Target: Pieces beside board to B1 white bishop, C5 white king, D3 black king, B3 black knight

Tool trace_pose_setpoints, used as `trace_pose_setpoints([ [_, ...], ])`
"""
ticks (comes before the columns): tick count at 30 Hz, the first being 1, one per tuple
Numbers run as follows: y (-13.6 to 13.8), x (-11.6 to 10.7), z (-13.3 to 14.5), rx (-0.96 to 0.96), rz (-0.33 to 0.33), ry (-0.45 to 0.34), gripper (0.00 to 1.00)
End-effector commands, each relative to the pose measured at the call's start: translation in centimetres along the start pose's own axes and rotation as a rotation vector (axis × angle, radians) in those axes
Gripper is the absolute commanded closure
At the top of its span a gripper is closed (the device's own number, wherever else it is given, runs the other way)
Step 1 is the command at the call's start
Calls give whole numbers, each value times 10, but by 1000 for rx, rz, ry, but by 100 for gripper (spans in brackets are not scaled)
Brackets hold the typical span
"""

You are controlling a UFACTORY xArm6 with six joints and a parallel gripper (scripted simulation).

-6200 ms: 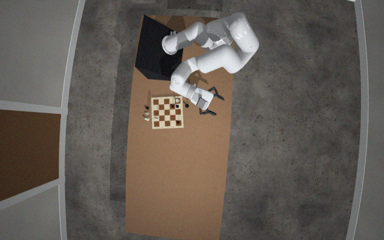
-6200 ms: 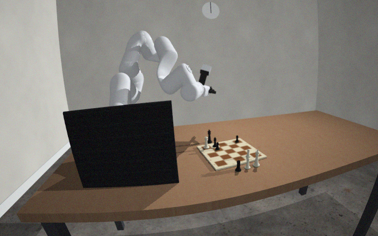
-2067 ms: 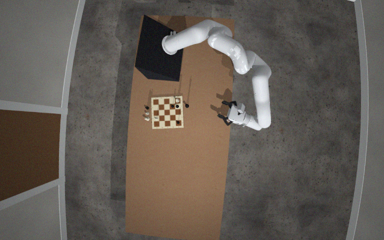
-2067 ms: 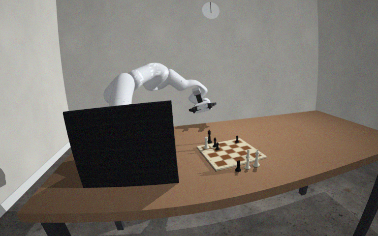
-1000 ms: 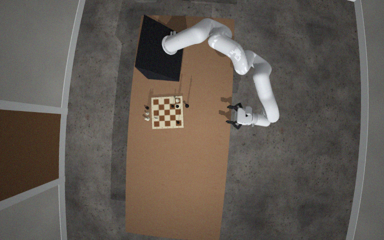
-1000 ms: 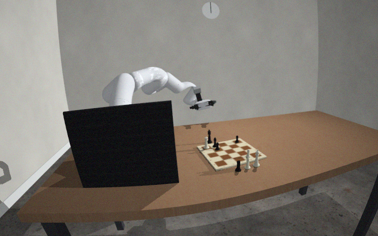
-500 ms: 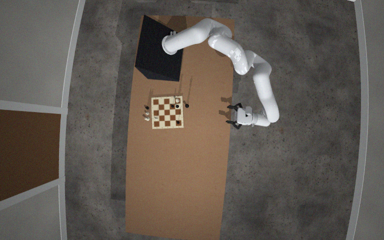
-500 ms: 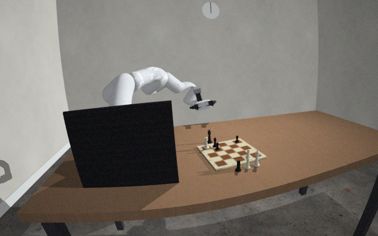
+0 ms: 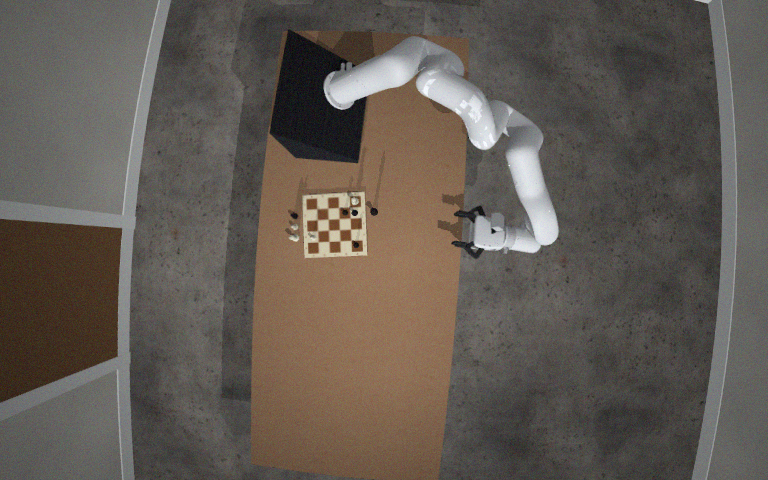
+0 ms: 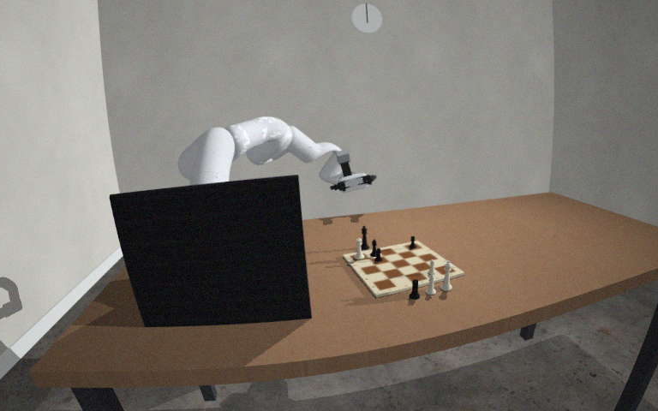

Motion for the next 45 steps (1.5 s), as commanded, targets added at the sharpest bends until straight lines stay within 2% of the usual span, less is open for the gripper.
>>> trace_pose_setpoints([
  [1, -1, -1, -2, 3, 0, -3, 0],
  [7, -5, 2, -16, 3, 1, -3, 0],
  [16, -22, 10, -71, 3, 1, -3, 0],
  [23, -27, 12, -86, 3, 1, -3, 0],
  [30, -27, 13, -82, 1, 6, -3, 0],
  [33, -34, 29, -72, -31, 47, -15, 0],
  [35, -34, 29, -72, -31, 47, -15, 0],
  [38, -51, 73, -48, -105, 162, -61, 0],
  [40, -51, 73, -48, -105, 162, -61, 0],
  [41, -58, 95, -38, -135, 220, -89, 0],
  [43, -58, 95, -38, -135, 220, -89, 0],
  [44, -64, 120, -26, -164, 287, -126, 0],
  [45, -64, 120, -26, -164, 287, -126, 0],
])
Point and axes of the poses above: the point where the finger pads meet when closed, its own x axis out along the fingers, its own y axis across the jaws, z = x × y, the point moved 5 cm from there along -x, back along the fingers, and after that the axes turned 7 degrees about x, right-handed, at the moved point
